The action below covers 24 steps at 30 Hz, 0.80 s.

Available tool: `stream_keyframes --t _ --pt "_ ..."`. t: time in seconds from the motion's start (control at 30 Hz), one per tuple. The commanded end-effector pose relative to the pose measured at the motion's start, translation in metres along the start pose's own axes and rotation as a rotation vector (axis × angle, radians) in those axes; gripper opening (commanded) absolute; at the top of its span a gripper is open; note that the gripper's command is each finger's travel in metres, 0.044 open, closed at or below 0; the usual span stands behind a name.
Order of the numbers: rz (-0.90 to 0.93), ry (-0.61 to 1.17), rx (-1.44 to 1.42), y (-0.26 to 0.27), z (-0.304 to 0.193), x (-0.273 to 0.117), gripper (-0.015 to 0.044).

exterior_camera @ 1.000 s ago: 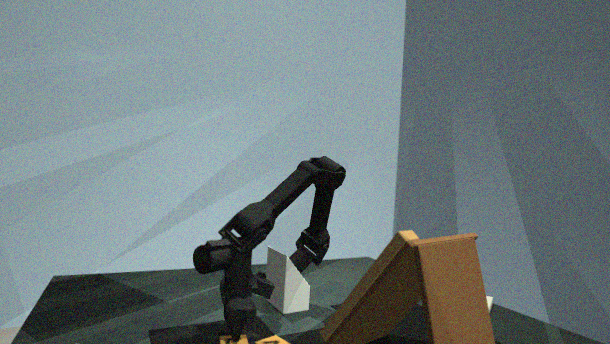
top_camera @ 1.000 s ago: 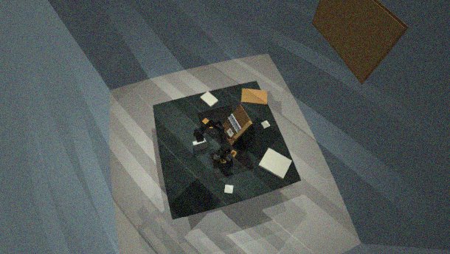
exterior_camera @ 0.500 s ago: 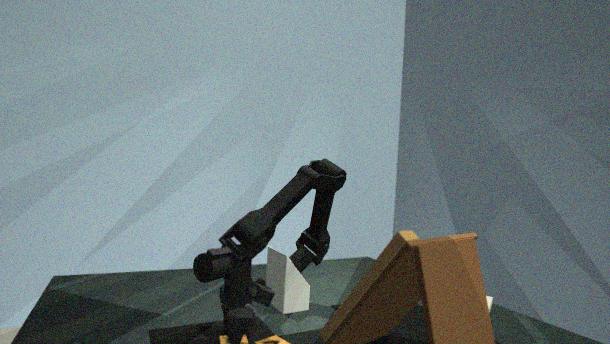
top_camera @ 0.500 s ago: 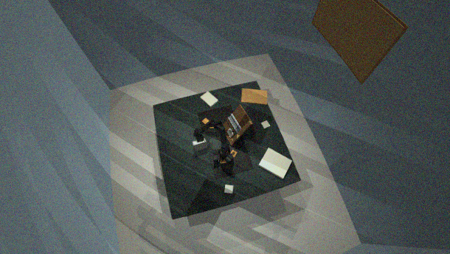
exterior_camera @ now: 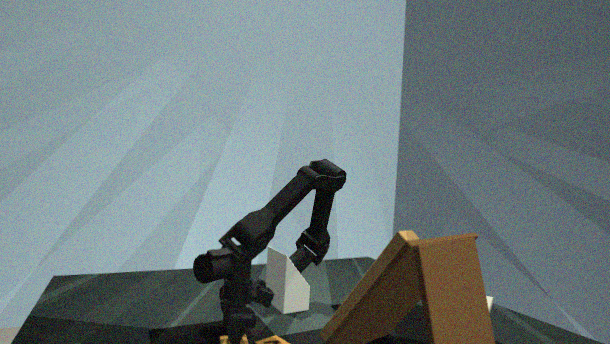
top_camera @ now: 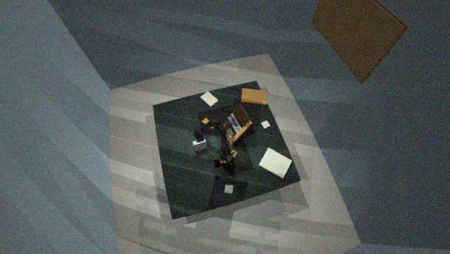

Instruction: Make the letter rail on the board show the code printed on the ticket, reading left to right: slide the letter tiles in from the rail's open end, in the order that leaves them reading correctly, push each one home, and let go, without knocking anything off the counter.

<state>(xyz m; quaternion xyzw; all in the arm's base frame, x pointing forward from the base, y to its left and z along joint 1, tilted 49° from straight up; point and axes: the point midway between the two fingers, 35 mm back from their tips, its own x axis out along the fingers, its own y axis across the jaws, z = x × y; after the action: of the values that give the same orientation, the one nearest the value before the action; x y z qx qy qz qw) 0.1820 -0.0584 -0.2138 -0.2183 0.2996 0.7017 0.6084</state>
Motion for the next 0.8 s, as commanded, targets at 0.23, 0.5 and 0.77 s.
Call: stream_keyframes --t 0.23,0.5,0.77 --pt "-0.004 -0.002 0.005 0.000 0.000 -0.001 0.0207" --pt "-0.004 -0.001 0.005 0.001 0.000 -0.006 0.0000" --pt "-0.004 -0.001 0.006 0.001 0.001 -0.010 0.0000"
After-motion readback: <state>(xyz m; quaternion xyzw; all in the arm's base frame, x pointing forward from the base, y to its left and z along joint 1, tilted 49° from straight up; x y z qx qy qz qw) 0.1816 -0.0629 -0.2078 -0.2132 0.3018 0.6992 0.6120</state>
